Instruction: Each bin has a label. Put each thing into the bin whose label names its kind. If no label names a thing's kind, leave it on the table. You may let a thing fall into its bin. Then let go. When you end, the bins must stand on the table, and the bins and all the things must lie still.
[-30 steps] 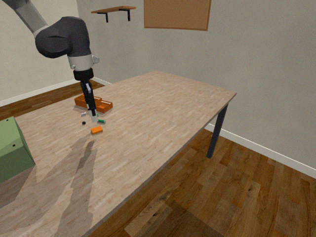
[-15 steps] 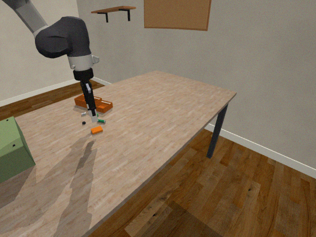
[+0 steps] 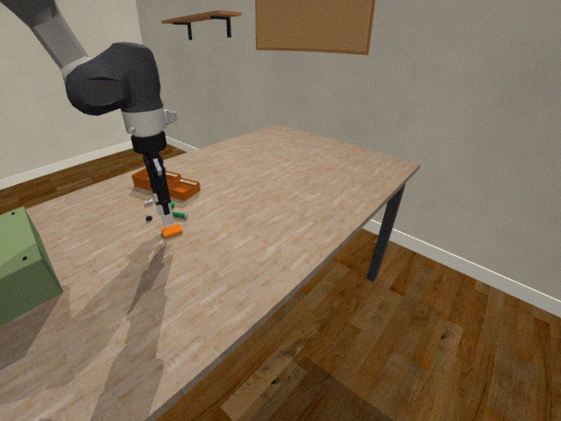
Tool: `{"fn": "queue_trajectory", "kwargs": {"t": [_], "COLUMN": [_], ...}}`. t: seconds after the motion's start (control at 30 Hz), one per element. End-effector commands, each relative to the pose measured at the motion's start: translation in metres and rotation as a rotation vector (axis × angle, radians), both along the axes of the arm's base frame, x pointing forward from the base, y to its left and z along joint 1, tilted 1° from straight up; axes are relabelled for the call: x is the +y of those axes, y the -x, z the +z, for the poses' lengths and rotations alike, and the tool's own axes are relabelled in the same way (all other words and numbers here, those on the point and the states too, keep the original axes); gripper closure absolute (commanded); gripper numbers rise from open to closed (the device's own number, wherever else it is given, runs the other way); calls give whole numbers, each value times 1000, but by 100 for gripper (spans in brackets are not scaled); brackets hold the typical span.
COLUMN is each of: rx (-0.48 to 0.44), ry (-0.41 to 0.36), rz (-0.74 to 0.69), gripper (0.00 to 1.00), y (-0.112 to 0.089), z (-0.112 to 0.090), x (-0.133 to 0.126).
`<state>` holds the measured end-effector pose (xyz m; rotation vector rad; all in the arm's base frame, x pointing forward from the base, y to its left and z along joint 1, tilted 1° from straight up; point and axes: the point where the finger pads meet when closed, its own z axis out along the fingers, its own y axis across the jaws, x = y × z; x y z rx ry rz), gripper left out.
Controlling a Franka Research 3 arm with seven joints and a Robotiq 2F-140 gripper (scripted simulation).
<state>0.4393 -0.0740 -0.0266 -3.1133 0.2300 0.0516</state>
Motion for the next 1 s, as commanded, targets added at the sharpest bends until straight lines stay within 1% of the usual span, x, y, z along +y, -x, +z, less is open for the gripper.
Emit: {"fn": "queue_trajectory", "kwargs": {"t": [0.0,0.2,0.4,0.7,0.97], "rx": [-16,-16,-16,-16,-16], "ry": [5,5,5,5,5], "rz": [-7,-7,-7,-7,-7], "gripper": [67,67,67,67,67], "y": [-7,-10,-11,-9,-8], "z": [-12,-34,-34,-46,-46], "x": [-1,-1,-1,-1,-1]}}
